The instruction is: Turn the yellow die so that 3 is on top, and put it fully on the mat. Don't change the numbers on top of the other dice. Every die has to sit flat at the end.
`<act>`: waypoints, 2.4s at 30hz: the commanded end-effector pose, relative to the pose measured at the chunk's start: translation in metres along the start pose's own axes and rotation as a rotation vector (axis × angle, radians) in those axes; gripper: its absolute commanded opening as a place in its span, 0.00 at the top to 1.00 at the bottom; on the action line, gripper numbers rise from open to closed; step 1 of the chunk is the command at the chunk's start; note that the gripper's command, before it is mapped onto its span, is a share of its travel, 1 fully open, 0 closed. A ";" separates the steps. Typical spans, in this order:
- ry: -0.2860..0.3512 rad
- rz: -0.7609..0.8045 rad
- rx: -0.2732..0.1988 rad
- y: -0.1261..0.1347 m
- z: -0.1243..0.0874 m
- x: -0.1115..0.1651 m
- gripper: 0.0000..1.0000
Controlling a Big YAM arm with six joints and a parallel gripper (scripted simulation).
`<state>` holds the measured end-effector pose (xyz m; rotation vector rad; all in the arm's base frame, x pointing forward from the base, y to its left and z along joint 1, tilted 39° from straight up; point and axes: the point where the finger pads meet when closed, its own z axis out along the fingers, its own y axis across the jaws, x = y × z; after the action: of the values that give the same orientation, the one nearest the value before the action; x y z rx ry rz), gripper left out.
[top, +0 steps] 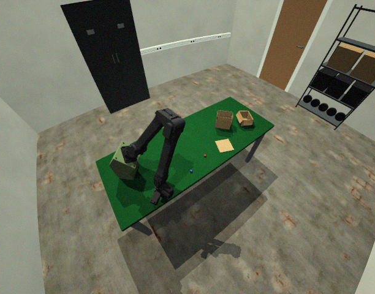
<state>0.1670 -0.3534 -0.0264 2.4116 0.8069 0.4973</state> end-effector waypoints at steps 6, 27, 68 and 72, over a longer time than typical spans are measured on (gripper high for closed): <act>-0.008 -0.009 -0.028 0.012 -0.002 -0.001 0.89; -0.009 -0.002 -0.011 0.002 -0.048 -0.003 0.89; -0.008 -0.133 -0.029 0.035 -0.106 0.036 0.89; -0.007 -0.244 -0.036 0.049 -0.107 0.066 0.89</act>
<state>0.1615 -0.3004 0.0709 2.3198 0.9986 0.4128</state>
